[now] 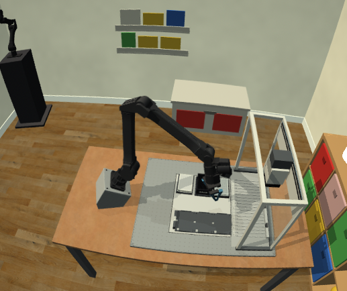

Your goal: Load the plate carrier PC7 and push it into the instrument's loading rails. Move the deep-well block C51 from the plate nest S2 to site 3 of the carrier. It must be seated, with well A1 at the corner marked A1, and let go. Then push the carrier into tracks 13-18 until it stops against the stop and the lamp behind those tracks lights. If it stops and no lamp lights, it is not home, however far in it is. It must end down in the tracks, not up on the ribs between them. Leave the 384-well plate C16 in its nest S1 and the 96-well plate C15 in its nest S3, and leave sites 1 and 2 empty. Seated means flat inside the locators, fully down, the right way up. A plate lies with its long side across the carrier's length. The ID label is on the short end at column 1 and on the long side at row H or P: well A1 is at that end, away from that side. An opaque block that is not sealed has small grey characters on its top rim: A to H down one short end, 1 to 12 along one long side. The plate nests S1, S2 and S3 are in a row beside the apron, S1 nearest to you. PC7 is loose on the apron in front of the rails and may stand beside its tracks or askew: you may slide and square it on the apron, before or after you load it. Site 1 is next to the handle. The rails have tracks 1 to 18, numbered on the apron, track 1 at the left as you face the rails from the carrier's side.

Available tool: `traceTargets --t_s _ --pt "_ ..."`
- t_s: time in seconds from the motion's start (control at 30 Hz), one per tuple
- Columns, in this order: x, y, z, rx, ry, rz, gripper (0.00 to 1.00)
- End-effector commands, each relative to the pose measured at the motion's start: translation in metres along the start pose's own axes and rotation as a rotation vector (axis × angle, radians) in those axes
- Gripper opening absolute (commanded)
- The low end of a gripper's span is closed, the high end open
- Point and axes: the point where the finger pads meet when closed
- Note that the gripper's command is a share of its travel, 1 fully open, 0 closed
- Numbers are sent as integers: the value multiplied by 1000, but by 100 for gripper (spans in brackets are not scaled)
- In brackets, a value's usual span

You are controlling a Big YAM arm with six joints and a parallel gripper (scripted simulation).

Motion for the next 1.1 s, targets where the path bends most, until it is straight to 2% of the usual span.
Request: traceTargets --t_s 0.0,0.03,0.1,0.13,0.23,0.3,0.37,0.4,0.47,0.53,0.57,0.6,0.67,0.7,0.87,0.9,1.03,1.07 --pt "-25 -11 -35 9 -58 85 100" --pt "-20 -7 -37 -11 -44 107 100" --pt "12 18 -25 -68 25 130 100" --pt "16 24 -28 -71 25 126 100" --pt "33 27 -36 -112 75 213 100" --pt "40 38 -41 -140 94 235 100" --pt "40 39 -53 -161 105 287 100" --pt "53 52 -50 -182 133 286 100" --pt "64 56 -56 -207 168 342 100" --pt "64 56 -56 -207 168 342 100" --pt "49 51 -70 -211 143 362 100" --pt "71 69 -63 -238 191 362 100" --pt "72 72 -64 -242 191 356 100" --pt "60 62 -64 -227 168 352 100" --pt "60 62 -64 -227 168 352 100" --pt "63 73 -52 -232 193 389 100" --pt "32 88 -47 -219 174 520 100" --pt "32 88 -47 -219 174 520 100"
Point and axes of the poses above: the point where the finger pads meet when closed, its own z axis out along the fingers, its own y axis across the jaws, x = y × z, and after that the axes turned 3 degrees about z, right-handed
